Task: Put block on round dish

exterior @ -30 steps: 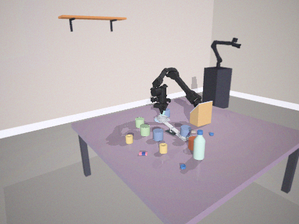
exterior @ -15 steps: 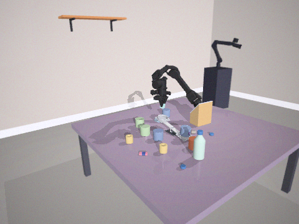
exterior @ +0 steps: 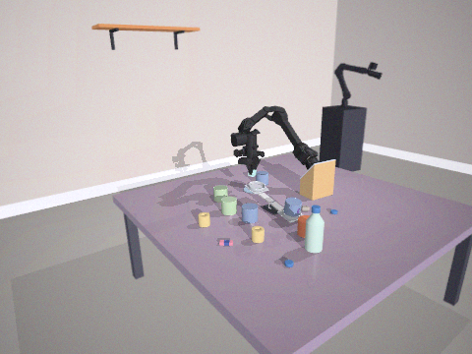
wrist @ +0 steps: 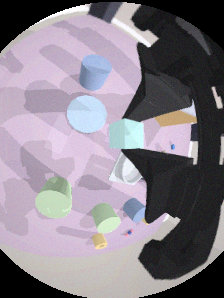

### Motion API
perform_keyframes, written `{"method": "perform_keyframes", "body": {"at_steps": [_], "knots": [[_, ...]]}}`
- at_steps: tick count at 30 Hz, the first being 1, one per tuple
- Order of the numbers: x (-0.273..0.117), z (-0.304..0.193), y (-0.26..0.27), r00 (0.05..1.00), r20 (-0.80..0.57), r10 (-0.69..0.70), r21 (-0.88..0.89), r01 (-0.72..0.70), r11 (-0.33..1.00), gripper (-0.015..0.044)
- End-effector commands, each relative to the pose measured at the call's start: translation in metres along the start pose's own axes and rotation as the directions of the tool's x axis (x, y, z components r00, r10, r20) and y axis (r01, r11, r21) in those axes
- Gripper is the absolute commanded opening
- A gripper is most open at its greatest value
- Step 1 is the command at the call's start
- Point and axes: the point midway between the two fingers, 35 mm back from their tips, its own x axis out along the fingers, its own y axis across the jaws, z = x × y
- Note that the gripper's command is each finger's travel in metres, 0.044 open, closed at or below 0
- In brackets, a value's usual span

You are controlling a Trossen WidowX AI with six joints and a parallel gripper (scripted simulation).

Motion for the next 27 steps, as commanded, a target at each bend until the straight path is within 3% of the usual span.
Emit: {"method": "perform_keyframes", "body": {"at_steps": [1, 10, 27], "knots": [[0.013, 0.013, -0.021, 1.0, 0.012, 0.0, -0.003, 0.0, 1.0, 0.0], [0.038, 0.032, -0.069, 0.999, 0.044, -0.023, -0.002, 0.023, 1.0, 0.0], [0.08, 0.034, -0.071, 0.999, 0.047, -0.025, -0.002, 0.025, 1.0, 0.0]]}}
